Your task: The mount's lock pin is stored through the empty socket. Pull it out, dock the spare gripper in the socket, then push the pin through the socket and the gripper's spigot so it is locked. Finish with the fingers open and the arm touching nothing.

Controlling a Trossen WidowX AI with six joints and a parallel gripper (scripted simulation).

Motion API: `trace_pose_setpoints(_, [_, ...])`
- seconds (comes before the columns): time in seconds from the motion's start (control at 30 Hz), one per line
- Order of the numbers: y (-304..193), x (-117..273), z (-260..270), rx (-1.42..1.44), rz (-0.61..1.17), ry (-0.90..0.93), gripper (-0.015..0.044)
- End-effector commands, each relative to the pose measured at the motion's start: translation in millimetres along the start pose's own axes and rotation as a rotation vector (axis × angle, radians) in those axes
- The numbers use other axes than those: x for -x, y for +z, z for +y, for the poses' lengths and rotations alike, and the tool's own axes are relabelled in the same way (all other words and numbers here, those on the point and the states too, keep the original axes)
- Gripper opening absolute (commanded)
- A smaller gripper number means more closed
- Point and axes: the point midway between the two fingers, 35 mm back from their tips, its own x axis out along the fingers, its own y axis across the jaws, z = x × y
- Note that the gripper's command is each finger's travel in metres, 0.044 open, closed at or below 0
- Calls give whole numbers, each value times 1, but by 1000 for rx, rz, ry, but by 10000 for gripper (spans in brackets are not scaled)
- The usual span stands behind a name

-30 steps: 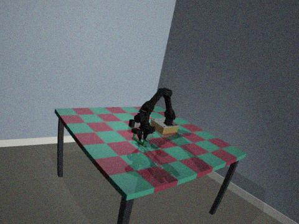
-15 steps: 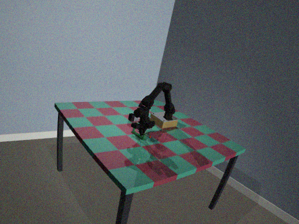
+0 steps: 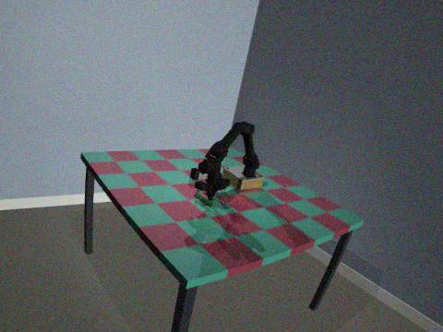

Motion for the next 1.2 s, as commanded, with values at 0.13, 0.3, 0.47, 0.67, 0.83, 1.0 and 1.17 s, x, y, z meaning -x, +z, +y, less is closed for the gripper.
trace_pose_setpoints(0.13, [1,15,1,-1,1,4,0])
trace_pose_setpoints(0.3, [1,23,4,-2,3,12,0])
trace_pose_setpoints(0.47, [1,21,7,-4,6,23,0])
trace_pose_setpoints(0.67, [0,21,7,-4,6,23,0])
trace_pose_setpoints(0.83, [-13,26,4,-4,8,23,0])
trace_pose_setpoints(1.0, [-27,32,1,-4,9,23,0])
trace_pose_setpoints(1.17, [-42,37,-1,-5,10,23,0])
